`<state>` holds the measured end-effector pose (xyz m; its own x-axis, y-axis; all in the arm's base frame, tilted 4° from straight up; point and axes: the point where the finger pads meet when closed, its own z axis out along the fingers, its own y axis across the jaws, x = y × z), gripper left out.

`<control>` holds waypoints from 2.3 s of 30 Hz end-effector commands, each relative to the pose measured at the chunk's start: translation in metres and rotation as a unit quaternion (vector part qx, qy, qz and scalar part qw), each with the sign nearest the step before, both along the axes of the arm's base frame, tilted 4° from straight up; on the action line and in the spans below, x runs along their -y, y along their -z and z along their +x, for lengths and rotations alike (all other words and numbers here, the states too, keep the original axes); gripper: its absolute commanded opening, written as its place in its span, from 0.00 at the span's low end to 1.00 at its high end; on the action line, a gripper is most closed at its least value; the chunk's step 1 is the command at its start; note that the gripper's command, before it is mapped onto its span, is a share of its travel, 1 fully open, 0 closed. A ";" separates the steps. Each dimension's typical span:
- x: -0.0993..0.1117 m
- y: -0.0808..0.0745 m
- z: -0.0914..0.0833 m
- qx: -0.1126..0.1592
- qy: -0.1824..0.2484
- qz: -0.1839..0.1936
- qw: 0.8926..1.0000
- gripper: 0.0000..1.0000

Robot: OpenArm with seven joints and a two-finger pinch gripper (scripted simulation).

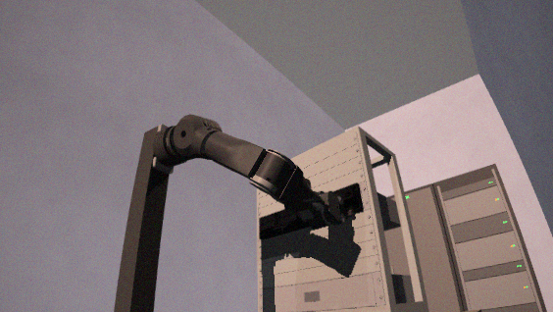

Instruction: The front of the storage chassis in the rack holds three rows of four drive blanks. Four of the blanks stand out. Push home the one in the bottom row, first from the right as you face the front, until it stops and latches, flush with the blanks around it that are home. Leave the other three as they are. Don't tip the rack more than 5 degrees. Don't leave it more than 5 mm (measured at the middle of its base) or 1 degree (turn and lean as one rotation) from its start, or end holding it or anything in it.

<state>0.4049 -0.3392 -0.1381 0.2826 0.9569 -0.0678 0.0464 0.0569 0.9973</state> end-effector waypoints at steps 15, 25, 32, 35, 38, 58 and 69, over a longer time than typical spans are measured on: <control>-0.007 0.001 0.002 -0.006 -0.014 0.007 1.000 0.00; -0.013 0.000 -0.021 -0.006 -0.014 0.007 1.000 0.00; -0.024 -0.001 -0.060 -0.006 -0.013 0.006 1.000 0.00; -0.028 -0.002 -0.076 -0.006 -0.013 0.006 1.000 0.00; -0.032 -0.002 -0.089 -0.006 -0.013 0.006 1.000 0.00; -0.036 -0.003 -0.107 -0.006 -0.013 0.006 1.000 0.00; -0.044 -0.006 -0.142 -0.007 -0.013 0.006 1.000 0.00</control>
